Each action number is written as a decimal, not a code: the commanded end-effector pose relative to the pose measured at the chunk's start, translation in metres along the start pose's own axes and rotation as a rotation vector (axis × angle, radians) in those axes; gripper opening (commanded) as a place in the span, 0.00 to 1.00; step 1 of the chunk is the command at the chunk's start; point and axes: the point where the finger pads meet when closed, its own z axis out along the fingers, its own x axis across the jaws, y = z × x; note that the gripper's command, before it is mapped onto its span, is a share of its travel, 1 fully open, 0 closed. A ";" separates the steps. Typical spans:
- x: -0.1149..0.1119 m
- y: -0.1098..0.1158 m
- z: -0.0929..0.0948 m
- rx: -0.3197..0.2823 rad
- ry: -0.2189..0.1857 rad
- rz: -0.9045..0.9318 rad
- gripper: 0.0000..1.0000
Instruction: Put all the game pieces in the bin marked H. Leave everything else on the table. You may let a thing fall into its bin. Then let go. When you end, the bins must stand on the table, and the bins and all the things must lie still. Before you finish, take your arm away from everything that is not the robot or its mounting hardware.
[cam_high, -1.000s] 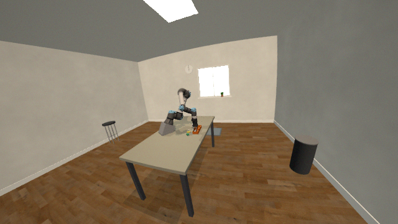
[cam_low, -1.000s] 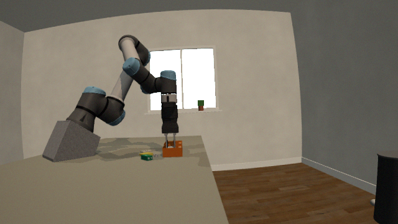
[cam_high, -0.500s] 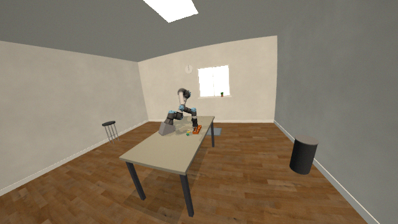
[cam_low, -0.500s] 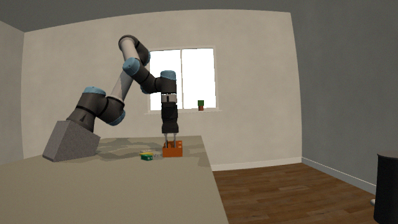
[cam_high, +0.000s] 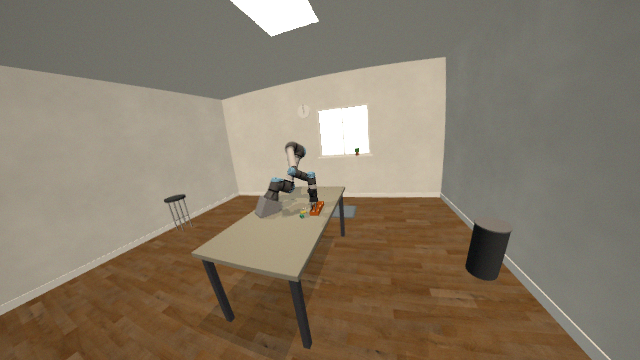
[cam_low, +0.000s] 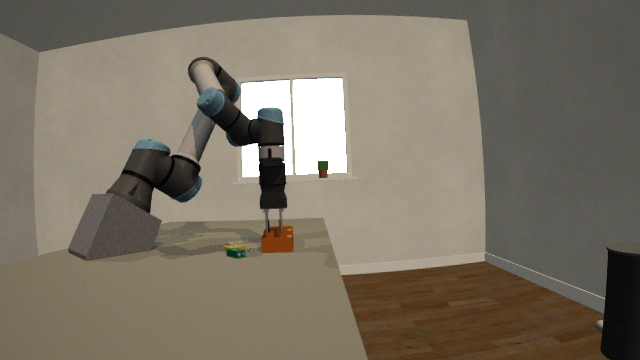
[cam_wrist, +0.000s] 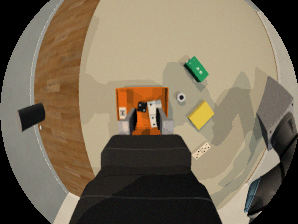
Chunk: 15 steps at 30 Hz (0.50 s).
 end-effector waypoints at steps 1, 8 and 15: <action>0.000 0.000 -0.004 0.000 -0.001 0.000 0.65; 0.000 0.000 -0.013 0.000 -0.001 0.000 0.65; 0.000 0.000 -0.021 0.000 -0.001 0.000 0.65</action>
